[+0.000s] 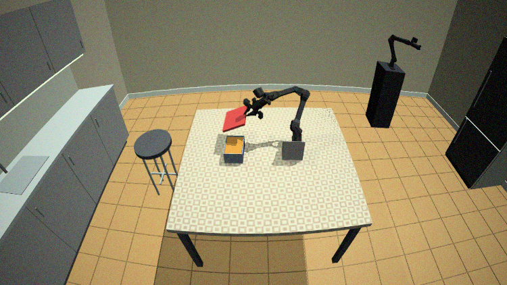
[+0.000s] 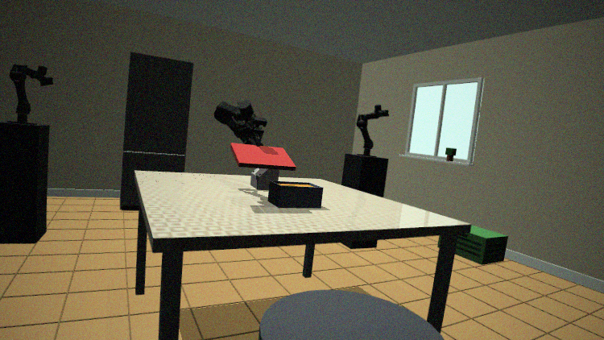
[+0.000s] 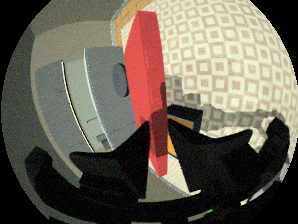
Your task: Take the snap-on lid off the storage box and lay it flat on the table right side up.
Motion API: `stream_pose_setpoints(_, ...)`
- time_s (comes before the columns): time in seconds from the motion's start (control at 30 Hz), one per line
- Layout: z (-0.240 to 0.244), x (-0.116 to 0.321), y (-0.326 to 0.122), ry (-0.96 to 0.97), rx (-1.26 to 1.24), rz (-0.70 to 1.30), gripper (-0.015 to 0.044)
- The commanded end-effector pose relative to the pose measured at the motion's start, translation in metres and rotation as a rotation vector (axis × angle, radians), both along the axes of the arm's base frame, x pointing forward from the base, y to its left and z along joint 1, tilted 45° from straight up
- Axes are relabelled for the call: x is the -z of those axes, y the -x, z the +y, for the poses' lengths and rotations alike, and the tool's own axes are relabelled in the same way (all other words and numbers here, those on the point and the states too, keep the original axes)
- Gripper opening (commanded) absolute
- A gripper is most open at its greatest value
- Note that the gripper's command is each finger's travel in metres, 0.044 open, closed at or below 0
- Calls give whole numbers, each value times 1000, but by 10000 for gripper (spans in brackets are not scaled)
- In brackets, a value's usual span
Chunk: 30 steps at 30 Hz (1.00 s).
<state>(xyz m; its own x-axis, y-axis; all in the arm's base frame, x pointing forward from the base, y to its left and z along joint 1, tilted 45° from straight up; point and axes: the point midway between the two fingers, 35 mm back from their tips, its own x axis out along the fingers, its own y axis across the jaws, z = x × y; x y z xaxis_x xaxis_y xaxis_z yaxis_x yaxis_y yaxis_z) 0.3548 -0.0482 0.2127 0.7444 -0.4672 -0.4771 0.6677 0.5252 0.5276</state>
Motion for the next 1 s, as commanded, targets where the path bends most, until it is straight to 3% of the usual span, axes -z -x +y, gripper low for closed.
stream_pose_setpoints(0.0, -2, -10, -1, -3, -13, -15, 0)
stream_pose_setpoints(0.97, -43, -52, 2, 0, -13, -17, 0)
